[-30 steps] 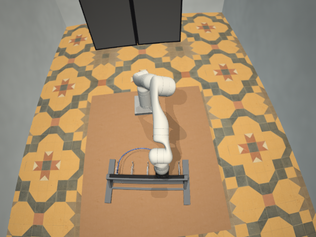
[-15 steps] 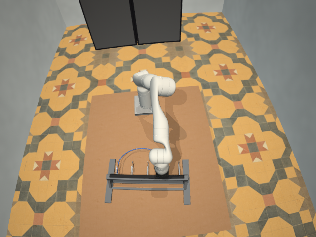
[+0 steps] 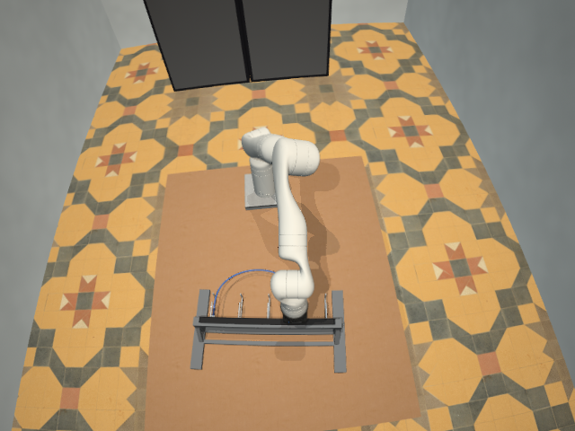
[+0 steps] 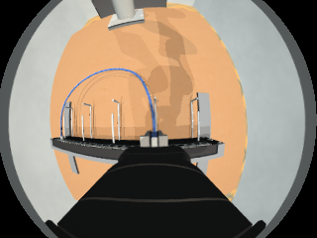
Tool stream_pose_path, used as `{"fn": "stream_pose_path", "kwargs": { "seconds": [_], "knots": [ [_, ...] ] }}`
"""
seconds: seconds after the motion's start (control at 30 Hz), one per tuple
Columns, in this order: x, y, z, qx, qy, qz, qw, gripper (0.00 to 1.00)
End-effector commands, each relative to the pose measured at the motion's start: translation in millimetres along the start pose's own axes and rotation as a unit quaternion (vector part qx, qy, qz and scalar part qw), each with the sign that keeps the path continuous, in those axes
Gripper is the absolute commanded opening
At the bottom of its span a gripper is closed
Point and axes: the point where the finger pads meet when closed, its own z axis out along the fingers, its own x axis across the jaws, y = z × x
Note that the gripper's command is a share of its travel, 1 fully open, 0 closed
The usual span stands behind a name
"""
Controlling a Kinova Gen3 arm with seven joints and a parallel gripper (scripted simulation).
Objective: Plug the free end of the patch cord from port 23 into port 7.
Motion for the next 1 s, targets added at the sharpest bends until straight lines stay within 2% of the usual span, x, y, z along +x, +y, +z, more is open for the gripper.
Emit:
{"fn": "stream_pose_path", "kwargs": {
  "seconds": [0.0,0.97],
  "knots": [
    [-1.6,0.4,-1.1,0.001,0.0,0.006,1.0,0.0],
    [-2.1,3.2,-1.4,0.0,-0.001,0.008,1.0,0.0]
  ]
}}
